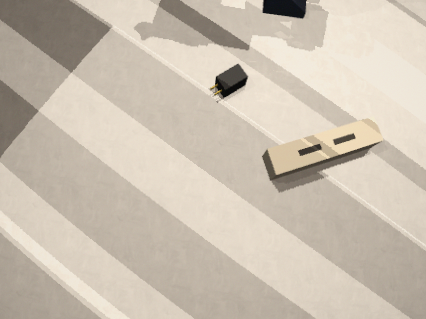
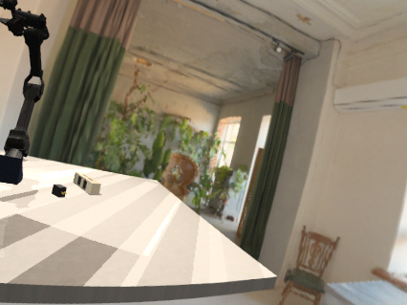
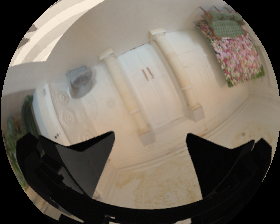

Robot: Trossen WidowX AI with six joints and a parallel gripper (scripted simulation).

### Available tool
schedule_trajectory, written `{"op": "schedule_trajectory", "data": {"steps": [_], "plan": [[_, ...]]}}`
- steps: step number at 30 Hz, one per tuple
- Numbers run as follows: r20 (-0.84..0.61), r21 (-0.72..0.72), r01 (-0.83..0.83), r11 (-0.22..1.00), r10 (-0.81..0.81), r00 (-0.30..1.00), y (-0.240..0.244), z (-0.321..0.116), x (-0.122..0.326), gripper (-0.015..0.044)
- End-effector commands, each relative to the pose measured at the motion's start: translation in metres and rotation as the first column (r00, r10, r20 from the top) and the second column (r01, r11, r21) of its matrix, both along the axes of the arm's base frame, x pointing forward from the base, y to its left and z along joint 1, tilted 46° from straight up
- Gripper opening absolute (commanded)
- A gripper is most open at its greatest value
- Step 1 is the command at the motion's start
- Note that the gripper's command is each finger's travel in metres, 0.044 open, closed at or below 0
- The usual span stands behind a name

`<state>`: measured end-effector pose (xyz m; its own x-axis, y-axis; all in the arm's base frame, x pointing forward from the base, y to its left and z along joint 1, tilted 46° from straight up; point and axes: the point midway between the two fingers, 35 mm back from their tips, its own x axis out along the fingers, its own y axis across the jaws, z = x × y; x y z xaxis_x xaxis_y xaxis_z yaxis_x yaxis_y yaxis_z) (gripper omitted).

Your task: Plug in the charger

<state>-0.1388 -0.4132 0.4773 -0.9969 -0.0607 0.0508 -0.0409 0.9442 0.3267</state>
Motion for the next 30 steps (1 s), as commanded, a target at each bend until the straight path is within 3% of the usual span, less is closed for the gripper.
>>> {"op": "schedule_trajectory", "data": {"steps": [1, 5, 12, 18, 25, 30], "plan": [[-0.003, 0.002, -0.002, 1.000, 0.002, 1.000, -0.001, 0.000, 0.000, 0.0426], [-0.069, 0.063, -0.049, 0.997, 0.053, 0.996, -0.015, 0.000, 0.002, 0.0440], [-0.152, 0.336, -0.130, 0.933, 0.190, 0.970, -0.048, -0.011, 0.026, 0.0440], [-0.184, 0.475, -0.157, 0.866, 0.272, 0.945, -0.065, -0.019, 0.041, 0.0440], [-0.202, 0.794, -0.174, 0.583, 0.523, 0.828, -0.113, -0.062, 0.099, 0.0440], [-0.158, 0.939, -0.112, 0.326, 0.694, 0.702, -0.138, -0.103, 0.148, 0.0440]]}}
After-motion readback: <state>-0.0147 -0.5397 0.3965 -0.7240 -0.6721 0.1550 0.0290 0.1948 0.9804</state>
